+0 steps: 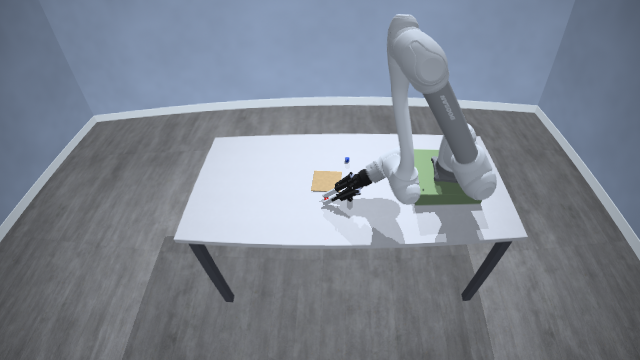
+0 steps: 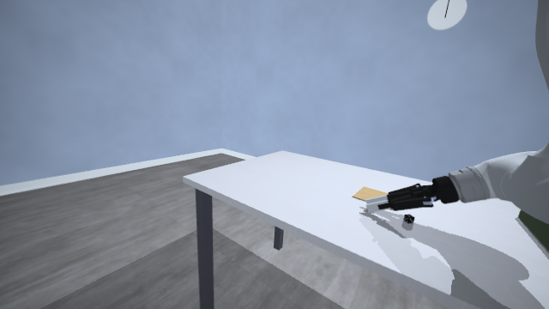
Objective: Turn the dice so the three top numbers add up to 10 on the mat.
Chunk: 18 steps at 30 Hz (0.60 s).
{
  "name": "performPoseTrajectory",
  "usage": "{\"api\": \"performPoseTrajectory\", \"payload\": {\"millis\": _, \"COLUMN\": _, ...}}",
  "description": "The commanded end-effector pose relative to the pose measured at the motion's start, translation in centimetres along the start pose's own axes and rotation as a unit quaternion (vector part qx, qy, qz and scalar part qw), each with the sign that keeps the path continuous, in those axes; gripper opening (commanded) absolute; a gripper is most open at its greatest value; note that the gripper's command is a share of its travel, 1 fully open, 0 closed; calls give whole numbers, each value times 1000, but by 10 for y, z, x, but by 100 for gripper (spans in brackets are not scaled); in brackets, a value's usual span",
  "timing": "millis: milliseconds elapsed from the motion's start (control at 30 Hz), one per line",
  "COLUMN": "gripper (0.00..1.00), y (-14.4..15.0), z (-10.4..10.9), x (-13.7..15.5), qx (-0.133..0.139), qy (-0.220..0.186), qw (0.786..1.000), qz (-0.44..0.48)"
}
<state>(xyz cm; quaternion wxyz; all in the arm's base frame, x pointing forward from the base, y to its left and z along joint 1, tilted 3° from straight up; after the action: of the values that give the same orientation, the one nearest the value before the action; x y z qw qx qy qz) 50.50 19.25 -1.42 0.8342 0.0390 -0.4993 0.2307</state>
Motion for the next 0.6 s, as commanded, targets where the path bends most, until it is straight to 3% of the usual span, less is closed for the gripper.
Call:
{"api": "performPoseTrajectory", "payload": {"millis": 0, "gripper": 21, "y": 0, "z": 0, "x": 0, "qx": 0, "qy": 0, "qw": 1000, "qz": 0}}
{"api": "performPoseTrajectory", "payload": {"millis": 200, "gripper": 21, "y": 0, "z": 3, "x": 0, "qx": 0, "qy": 0, "qw": 1000, "qz": 0}}
{"api": "performPoseTrajectory", "payload": {"millis": 567, "gripper": 21, "y": 0, "z": 33, "x": 0, "qx": 0, "qy": 0, "qw": 1000, "qz": 0}}
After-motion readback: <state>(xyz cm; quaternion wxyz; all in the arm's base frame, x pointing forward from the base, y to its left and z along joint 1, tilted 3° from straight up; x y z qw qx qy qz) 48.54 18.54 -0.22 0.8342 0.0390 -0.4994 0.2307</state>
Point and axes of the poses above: the point where the finger pads meet when closed, its own z axis back along the fingers, its own y axis across the jaws, x = y × z, the point moved 8 cm from there along z, back along the fingers, and after that the axes turned 9 degrees about z, right-handed, at the moved point
